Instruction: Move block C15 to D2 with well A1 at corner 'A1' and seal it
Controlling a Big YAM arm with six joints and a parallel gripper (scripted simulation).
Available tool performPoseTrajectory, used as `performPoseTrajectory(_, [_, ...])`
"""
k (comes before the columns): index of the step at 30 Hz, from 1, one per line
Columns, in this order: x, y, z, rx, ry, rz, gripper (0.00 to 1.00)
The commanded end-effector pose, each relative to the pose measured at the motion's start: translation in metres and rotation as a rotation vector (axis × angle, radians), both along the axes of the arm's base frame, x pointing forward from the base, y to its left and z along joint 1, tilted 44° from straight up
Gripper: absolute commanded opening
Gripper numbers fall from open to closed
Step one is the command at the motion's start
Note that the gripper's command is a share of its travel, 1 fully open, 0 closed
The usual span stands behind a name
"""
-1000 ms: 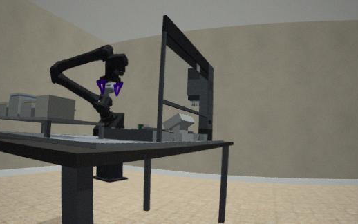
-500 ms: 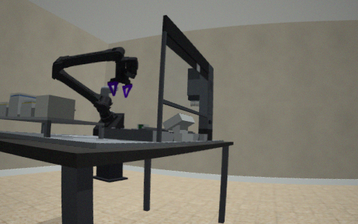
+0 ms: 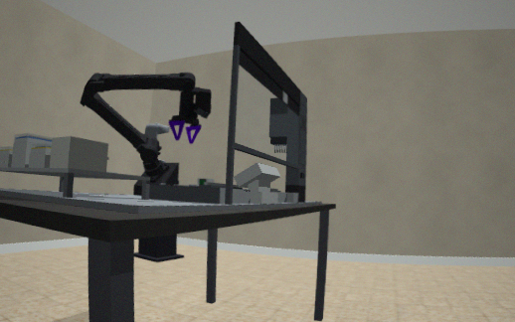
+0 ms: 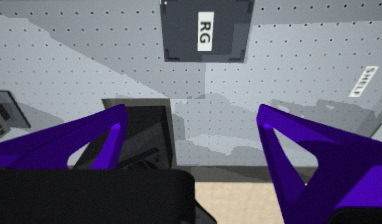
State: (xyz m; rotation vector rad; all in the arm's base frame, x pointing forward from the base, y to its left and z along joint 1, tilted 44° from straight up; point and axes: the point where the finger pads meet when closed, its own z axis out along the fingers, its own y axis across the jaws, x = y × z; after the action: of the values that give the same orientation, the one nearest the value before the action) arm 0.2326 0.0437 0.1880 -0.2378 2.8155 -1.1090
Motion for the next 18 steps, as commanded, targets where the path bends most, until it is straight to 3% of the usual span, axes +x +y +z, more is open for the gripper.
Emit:
performPoseTrajectory(1, [-0.001, 0.016, -0.014, 0.004, -0.018, 0.005, 1.0])
performPoseTrajectory(5, [-0.004, 0.028, -0.026, -0.014, 0.003, 0.022, 1.0])
performPoseTrajectory(11, [-0.003, 0.019, -0.021, -0.008, -0.007, -0.006, 1.0])
performPoseTrajectory(18, [-0.002, 0.021, -0.023, 0.007, -0.094, -0.104, 1.0])
